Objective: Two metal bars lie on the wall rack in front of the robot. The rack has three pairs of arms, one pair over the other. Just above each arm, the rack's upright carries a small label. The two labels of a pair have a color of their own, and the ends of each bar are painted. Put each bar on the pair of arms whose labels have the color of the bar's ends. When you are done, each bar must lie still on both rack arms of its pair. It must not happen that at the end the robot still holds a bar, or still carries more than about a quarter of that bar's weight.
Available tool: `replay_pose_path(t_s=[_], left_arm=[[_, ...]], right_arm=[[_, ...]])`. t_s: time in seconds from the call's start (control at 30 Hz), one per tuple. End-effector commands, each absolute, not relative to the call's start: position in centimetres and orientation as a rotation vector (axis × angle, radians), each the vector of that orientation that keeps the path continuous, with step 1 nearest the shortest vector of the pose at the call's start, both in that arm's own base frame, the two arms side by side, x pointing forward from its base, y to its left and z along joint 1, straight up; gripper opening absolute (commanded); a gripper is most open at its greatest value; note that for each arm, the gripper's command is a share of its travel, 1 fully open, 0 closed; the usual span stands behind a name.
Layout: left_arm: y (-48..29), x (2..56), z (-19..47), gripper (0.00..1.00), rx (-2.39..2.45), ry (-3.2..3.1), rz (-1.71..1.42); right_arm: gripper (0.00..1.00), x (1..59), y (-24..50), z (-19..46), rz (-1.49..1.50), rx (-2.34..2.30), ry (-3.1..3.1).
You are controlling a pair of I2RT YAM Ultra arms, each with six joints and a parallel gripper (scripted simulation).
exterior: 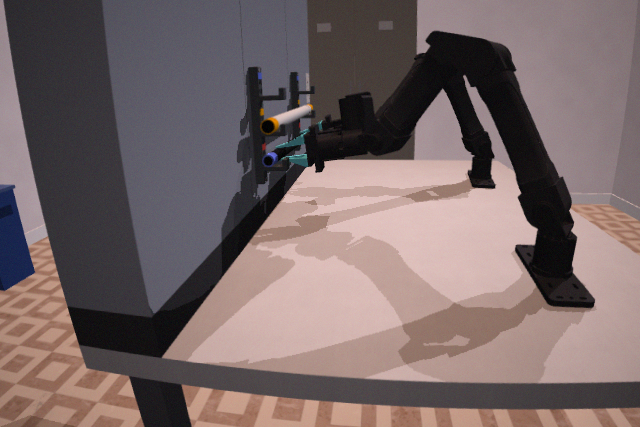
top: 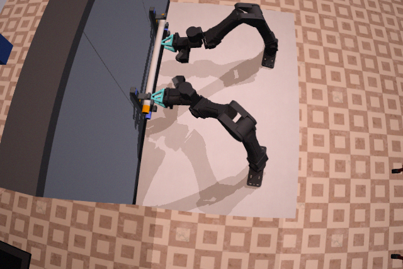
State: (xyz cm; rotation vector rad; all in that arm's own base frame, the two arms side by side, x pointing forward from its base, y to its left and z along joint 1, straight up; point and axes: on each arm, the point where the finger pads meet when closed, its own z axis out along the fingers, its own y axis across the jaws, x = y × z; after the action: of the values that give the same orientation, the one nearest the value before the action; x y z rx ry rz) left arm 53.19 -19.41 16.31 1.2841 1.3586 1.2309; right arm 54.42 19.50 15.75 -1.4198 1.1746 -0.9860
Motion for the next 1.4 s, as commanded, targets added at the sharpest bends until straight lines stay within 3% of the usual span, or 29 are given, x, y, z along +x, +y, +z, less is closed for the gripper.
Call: replay_pose_path(t_s=[0.0, 1.37], left_arm=[[-19.3, 53.8, 22.9, 0.00, 1.157, 1.279, 1.288], [-19.2, 53.7, 25.1, 0.00, 1.154, 1.279, 1.292]], right_arm=[[0.00, 55.4, 19.3, 22.8, -1.062, -1.293, 1.082], [0.00, 55.5, 19.4, 24.9, -1.058, -1.280, 1.082]])
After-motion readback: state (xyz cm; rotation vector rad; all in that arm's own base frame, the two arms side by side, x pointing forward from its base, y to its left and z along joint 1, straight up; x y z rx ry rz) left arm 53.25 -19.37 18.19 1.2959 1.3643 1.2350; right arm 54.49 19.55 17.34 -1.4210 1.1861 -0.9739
